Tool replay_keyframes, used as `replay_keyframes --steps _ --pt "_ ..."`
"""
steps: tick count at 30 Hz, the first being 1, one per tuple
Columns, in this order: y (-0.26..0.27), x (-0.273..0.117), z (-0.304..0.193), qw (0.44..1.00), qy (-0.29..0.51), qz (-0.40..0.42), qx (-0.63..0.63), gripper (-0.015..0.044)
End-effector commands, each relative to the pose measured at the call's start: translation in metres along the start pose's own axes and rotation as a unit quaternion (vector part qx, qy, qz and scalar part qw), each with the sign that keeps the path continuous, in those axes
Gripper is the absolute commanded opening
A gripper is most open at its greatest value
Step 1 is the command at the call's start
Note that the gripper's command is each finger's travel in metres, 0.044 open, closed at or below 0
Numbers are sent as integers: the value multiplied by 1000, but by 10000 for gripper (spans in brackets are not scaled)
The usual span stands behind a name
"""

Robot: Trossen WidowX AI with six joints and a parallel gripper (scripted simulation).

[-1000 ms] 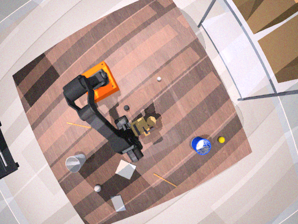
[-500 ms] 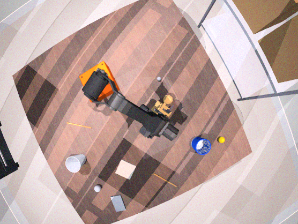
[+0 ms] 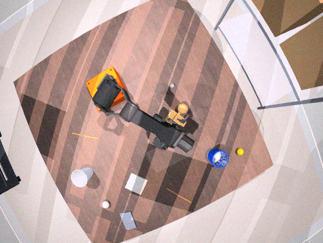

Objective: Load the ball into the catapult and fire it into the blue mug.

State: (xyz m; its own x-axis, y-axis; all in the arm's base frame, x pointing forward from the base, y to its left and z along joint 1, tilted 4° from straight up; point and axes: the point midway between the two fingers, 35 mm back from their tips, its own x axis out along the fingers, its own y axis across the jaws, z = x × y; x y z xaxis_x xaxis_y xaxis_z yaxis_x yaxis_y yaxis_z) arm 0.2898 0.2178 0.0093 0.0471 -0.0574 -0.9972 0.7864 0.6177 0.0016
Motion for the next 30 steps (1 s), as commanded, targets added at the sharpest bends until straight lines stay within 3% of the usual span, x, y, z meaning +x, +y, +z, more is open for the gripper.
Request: replay_keyframes --steps 1,22,30 --pt "2 3 0 1000 0 6 -2 0" --pt "1 26 0 1000 0 0 0 0" --pt "1 26 0 1000 0 0 0 210"
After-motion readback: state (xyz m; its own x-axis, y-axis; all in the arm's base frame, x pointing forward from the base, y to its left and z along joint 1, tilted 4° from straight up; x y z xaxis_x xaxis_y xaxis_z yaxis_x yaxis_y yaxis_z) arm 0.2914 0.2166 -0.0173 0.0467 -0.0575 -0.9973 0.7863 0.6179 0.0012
